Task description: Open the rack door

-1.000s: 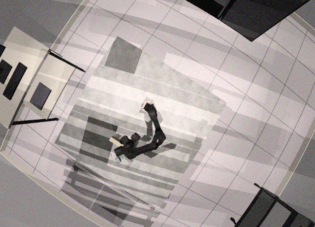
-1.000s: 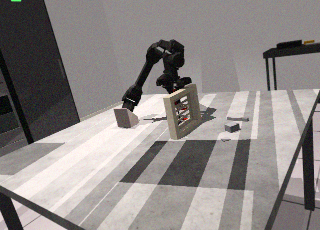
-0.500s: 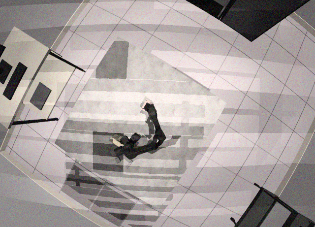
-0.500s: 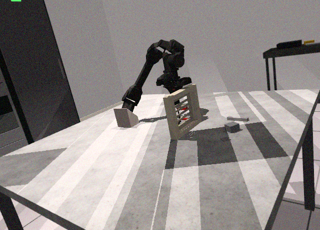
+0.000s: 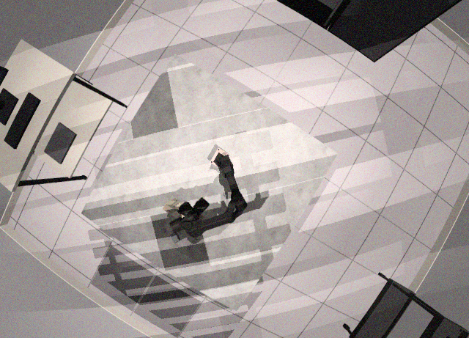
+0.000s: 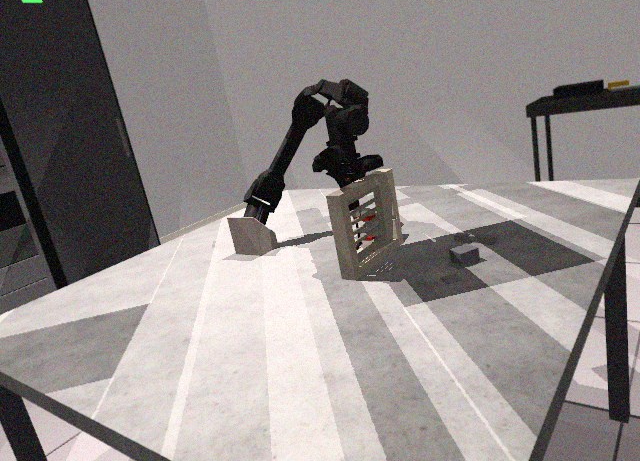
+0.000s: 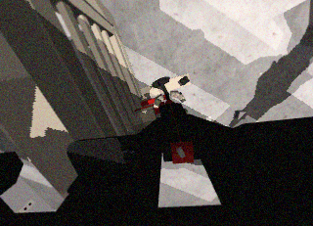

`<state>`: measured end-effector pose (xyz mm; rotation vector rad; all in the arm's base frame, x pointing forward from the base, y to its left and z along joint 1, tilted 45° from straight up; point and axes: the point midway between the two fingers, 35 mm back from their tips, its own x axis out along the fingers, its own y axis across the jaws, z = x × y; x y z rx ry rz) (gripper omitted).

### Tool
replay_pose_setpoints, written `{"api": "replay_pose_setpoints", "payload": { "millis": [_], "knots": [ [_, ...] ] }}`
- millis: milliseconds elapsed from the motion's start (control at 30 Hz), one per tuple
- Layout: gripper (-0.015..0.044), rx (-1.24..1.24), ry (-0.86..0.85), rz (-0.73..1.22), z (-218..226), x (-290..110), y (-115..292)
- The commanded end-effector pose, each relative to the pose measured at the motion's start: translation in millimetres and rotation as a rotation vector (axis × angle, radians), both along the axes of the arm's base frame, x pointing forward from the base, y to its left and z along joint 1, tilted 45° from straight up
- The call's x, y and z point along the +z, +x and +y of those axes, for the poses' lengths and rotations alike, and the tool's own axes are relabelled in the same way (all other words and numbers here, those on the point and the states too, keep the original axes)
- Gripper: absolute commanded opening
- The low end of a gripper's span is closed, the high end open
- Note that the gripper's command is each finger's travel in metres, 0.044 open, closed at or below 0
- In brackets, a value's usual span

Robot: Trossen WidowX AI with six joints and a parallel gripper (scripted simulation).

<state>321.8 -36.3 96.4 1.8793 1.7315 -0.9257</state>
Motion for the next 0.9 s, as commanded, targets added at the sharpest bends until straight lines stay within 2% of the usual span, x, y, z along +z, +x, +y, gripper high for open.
{"api": "replay_pose_setpoints", "payload": {
  "millis": [0, 867],
  "knots": [
    [0.0024, 0.032, -0.001, -0.031, -0.7, -0.7, -1.8],
    [0.0024, 0.377, -0.003, -0.369, -10.8, -10.6, -29.0]
  ]
}}
